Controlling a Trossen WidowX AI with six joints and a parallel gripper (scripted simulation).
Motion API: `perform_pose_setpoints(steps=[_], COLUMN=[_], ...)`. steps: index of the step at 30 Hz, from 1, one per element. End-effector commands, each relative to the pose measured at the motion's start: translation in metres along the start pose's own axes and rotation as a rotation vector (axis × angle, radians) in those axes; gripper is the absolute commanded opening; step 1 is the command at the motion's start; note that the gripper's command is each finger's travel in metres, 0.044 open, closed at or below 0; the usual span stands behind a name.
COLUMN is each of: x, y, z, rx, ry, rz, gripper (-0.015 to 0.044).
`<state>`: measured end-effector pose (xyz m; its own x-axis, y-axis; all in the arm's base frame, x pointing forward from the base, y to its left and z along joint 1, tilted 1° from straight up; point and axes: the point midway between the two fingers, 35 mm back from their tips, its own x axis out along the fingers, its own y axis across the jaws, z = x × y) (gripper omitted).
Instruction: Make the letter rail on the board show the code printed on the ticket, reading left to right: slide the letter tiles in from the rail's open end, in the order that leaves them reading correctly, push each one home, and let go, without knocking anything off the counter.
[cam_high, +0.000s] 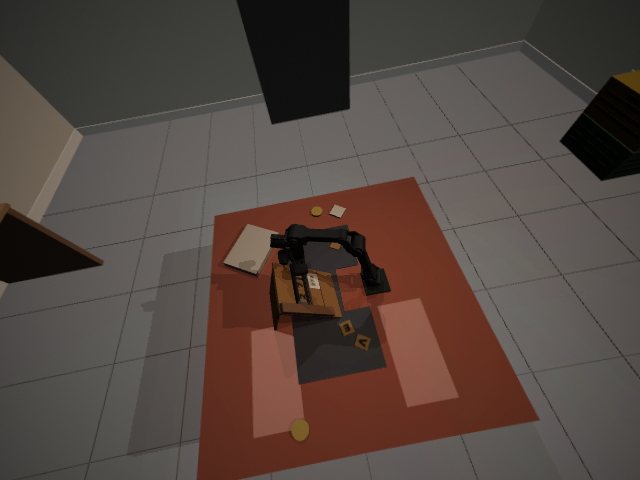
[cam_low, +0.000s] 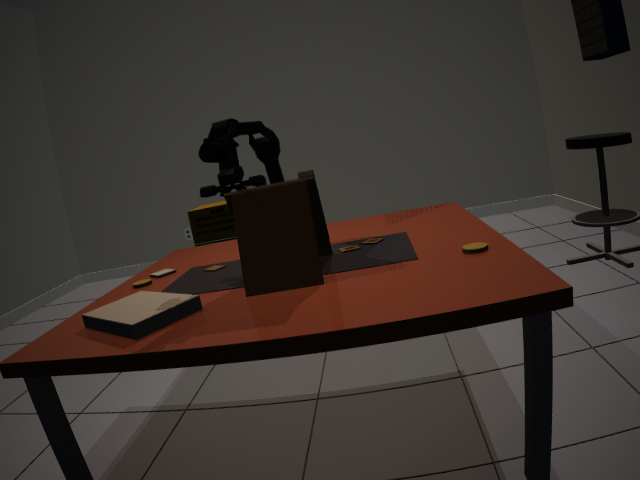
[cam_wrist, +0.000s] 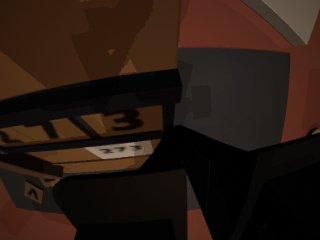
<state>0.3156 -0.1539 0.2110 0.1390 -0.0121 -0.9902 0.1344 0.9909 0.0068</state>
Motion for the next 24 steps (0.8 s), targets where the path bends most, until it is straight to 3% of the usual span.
perform_pose_setpoints(steps=[1,24], x=[0.002,0.007], y=[-0.001,-0.003], z=[0.002,0.013], rx=[0.006,0.006], ry=[0.000,-0.001], rz=[-0.006,-0.006], gripper=[0.0000,0.0000])
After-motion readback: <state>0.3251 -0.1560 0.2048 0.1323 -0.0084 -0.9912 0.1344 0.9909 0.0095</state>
